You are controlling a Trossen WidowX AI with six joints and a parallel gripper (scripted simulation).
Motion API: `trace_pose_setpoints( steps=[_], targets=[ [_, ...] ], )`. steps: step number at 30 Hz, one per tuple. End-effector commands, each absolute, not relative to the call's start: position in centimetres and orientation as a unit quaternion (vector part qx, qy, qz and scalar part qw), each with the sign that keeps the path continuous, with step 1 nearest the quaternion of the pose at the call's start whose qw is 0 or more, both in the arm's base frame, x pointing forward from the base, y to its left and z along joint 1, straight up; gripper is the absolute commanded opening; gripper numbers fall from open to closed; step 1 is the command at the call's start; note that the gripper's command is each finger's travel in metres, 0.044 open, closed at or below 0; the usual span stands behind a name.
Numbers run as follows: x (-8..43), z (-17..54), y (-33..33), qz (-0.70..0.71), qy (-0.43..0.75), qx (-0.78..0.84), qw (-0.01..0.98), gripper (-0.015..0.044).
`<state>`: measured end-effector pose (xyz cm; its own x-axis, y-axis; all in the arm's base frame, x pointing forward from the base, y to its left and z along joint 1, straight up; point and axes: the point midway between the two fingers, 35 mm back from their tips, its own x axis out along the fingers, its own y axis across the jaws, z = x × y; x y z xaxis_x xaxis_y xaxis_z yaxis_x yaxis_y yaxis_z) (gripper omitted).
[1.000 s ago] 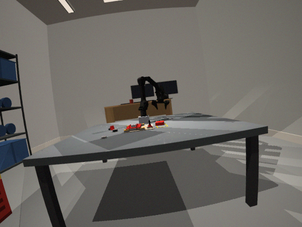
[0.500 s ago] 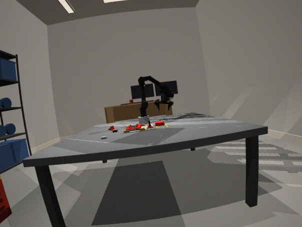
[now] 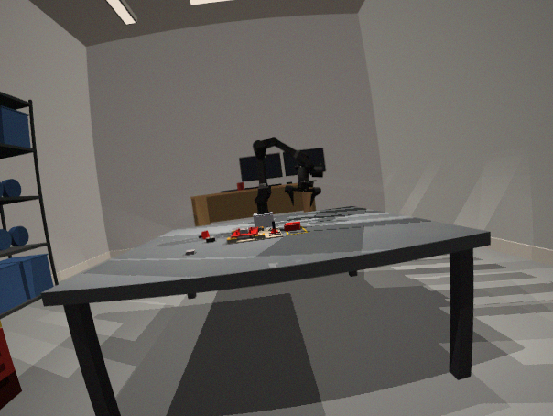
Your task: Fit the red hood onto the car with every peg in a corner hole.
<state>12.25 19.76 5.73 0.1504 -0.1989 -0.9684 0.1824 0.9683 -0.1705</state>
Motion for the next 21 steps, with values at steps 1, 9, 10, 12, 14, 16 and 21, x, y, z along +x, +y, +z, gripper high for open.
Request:
trace_pose_setpoints(
  steps=[1, 9, 10, 12, 14, 16, 21],
  targets=[
    [14.2, 5.5, 19.1, -0.128, 0.655, 0.006, 0.745, 0.0440],
    [18.4, 5.4, 16.8, -0.144, 0.672, 0.051, 0.725, 0.0440],
    [18.9, 5.4, 16.4, -0.146, 0.673, 0.058, 0.723, 0.0440],
    [19.8, 5.3, 15.7, -0.150, 0.675, 0.071, 0.719, 0.0440],
    [20.8, 5.3, 14.9, -0.149, 0.678, 0.080, 0.715, 0.0440],
    [21.7, 5.3, 14.1, -0.144, 0.682, 0.086, 0.712, 0.0440],
    [24.0, 5.2, 11.8, -0.131, 0.687, 0.104, 0.707, 0.0440]
  ],
)
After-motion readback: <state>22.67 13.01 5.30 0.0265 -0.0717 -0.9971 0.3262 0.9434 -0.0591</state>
